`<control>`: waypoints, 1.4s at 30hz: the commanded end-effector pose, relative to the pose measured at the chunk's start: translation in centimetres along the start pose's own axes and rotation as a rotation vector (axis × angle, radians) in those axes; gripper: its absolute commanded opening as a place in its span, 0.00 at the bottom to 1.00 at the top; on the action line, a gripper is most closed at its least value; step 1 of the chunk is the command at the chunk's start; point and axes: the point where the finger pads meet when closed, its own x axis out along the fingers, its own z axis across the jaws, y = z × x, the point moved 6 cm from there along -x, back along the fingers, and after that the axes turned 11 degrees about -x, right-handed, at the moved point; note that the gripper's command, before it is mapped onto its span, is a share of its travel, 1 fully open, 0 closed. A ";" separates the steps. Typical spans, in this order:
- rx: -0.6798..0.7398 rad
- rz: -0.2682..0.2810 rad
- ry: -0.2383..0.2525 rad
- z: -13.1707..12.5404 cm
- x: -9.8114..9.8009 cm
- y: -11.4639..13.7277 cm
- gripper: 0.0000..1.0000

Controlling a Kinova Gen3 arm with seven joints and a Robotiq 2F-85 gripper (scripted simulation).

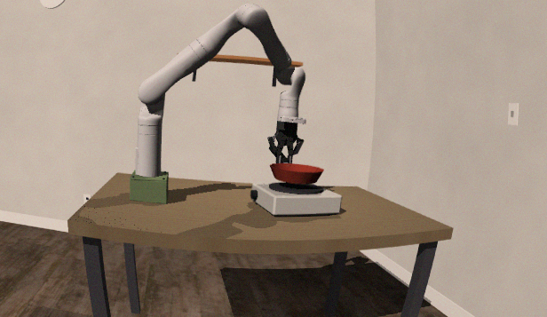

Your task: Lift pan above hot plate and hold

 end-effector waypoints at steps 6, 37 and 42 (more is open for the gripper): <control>0.001 0.002 0.007 -0.1 -1.0 0.1 0.00; 0.003 0.003 0.008 -0.3 -5.6 0.1 0.00; 0.003 0.003 0.007 -0.3 -6.2 0.1 0.00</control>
